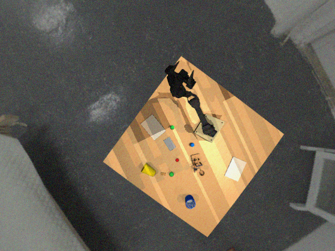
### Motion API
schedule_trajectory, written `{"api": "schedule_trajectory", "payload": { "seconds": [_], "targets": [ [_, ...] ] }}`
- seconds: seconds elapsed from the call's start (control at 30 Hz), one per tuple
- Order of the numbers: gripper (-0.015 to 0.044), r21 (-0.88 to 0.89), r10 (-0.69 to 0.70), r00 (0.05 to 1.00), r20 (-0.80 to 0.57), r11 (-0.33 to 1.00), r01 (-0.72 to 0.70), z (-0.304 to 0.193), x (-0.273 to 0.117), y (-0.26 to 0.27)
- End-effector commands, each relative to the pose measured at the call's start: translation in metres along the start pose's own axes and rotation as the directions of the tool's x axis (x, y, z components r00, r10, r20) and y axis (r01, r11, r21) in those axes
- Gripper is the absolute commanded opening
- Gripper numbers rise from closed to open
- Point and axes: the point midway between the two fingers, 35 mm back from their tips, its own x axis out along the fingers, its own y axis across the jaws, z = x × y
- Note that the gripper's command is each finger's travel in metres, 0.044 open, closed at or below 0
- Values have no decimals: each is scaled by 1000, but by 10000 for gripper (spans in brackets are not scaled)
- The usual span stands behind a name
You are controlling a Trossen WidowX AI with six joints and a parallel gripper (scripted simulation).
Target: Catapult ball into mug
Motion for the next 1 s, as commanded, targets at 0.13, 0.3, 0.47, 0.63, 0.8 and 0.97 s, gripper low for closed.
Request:
{"api": "schedule_trajectory", "payload": {
  "seconds": [0.13, 0.3, 0.47, 0.63, 0.8, 0.97],
  "targets": [
    [440, 210, 45, 978, -204, 978, -2, -87, 11, 37],
    [440, 314, 92, 943, -320, 949, 15, -136, 9, 64],
    [440, 390, 136, 901, -411, 920, 40, -174, 3, 88],
    [440, 456, 162, 877, -452, 887, 71, -190, -3, 101],
    [440, 533, 203, 836, -509, 838, 121, -213, -12, 121],
    [440, 584, 264, 763, -590, 792, 178, -251, -26, 151]
  ]
}}
